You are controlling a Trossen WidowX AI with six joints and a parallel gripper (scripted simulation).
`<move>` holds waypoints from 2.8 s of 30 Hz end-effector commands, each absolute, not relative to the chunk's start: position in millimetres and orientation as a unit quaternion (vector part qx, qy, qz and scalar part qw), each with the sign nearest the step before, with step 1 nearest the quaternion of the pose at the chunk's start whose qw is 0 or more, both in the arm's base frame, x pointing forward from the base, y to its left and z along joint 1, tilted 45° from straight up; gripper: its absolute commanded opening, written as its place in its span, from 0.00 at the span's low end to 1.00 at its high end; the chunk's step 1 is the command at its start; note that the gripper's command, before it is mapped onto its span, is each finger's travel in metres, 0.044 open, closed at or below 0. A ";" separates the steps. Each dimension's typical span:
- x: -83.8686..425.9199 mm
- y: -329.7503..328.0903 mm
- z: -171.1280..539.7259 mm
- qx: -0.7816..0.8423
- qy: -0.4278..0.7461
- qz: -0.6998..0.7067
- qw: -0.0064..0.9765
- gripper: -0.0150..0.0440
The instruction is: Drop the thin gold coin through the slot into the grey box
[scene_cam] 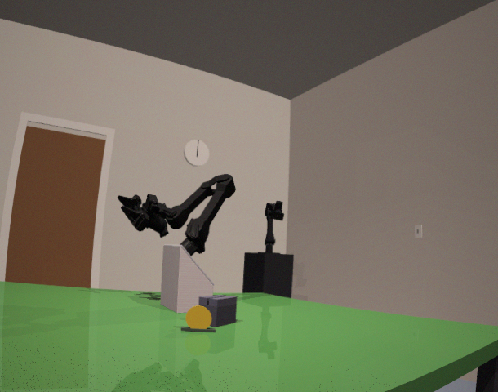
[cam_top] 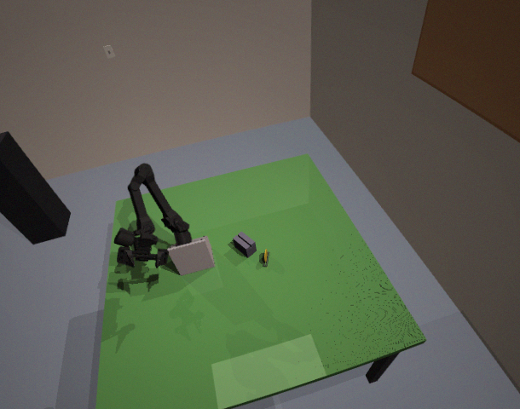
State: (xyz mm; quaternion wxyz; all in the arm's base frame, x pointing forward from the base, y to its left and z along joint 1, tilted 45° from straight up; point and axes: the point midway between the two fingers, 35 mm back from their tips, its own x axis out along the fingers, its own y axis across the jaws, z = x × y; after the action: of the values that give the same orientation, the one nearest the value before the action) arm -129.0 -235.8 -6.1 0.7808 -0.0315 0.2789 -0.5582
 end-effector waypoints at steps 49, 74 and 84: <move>335.2 -130.0 -66.2 0.752 0.519 -0.301 0.273 0.53; 357.5 -20.7 -94.7 0.707 0.569 -0.395 0.139 0.53; 358.7 -12.3 -103.6 0.707 0.570 -0.395 0.140 0.53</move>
State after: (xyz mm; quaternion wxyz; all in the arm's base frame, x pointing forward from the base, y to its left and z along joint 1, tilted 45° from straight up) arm 359.4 -16.7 -99.7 0.1431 0.7066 0.5697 -0.3946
